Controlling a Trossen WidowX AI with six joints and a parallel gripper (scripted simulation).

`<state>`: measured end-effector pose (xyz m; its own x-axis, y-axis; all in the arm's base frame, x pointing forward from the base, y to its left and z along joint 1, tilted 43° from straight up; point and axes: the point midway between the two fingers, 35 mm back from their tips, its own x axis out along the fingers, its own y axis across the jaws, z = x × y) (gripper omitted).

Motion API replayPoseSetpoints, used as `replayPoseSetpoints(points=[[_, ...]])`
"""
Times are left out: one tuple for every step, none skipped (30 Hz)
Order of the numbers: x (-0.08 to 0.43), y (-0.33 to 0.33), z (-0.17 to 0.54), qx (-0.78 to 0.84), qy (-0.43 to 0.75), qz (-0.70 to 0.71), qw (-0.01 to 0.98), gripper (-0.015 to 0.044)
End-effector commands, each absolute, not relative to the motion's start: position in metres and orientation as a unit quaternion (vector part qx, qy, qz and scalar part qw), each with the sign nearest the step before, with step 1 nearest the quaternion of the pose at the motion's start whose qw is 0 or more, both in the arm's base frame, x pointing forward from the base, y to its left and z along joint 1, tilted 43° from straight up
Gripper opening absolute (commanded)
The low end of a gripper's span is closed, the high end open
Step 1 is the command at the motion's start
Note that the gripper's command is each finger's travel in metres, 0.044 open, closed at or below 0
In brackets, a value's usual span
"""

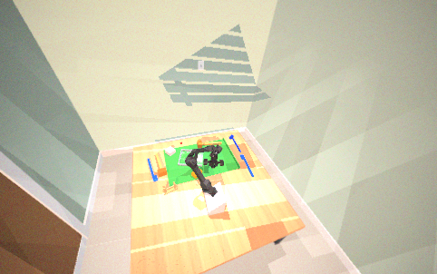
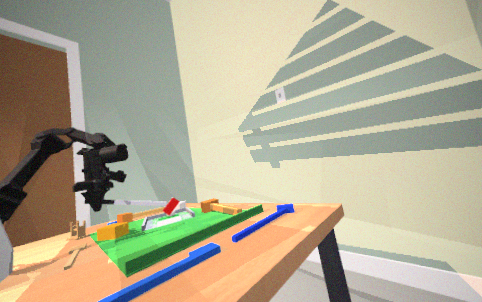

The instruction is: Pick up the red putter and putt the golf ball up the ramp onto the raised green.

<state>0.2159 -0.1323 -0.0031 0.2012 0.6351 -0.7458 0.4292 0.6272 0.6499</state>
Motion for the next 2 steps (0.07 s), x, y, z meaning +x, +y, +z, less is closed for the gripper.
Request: replayPoseSetpoints(points=[[0.2161, -0.1326, -0.0036, 0.425, 0.626, 0.078, 0.649, 0.0000], [0.2161, -0.1326, -0.0036, 0.425, 0.626, 0.078, 0.649, 0.0000]])
